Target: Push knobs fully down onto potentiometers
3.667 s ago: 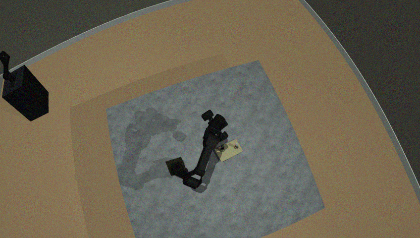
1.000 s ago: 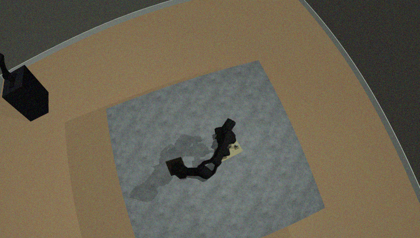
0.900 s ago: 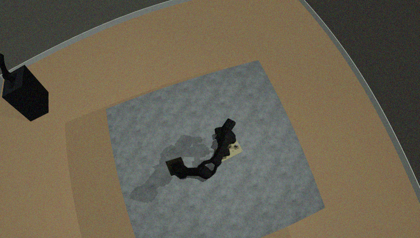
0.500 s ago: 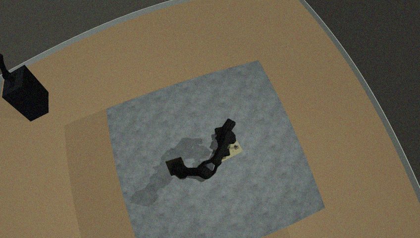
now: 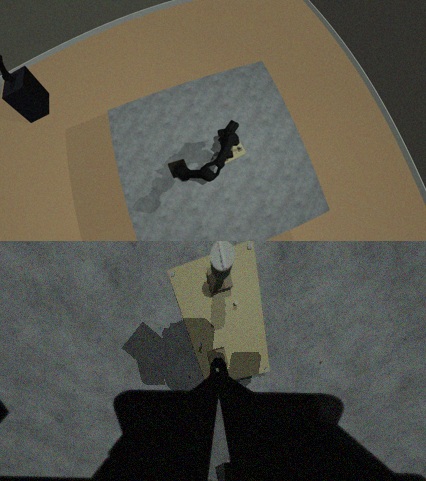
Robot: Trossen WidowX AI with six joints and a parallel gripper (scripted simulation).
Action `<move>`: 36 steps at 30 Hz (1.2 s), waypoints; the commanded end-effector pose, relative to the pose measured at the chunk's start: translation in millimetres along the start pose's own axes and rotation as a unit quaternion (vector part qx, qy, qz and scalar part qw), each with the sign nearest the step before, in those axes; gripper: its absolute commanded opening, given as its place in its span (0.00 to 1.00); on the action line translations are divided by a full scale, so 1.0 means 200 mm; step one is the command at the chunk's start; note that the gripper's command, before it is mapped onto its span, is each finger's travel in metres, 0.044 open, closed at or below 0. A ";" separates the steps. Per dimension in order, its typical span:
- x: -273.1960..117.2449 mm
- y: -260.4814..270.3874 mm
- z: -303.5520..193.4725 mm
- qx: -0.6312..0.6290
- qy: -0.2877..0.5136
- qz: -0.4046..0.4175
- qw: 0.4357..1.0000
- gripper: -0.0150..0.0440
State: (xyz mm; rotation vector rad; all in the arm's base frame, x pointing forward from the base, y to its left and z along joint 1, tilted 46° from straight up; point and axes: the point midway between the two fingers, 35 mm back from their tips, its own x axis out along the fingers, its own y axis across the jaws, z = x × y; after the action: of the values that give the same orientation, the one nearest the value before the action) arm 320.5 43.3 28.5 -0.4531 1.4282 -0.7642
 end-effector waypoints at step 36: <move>0.04 0.00 0.00 0.000 -0.001 -0.001 1.000 0.25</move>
State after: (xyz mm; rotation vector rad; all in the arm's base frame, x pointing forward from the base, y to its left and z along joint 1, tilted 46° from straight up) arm 319.7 41.5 25.6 -0.4629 1.4248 -0.7567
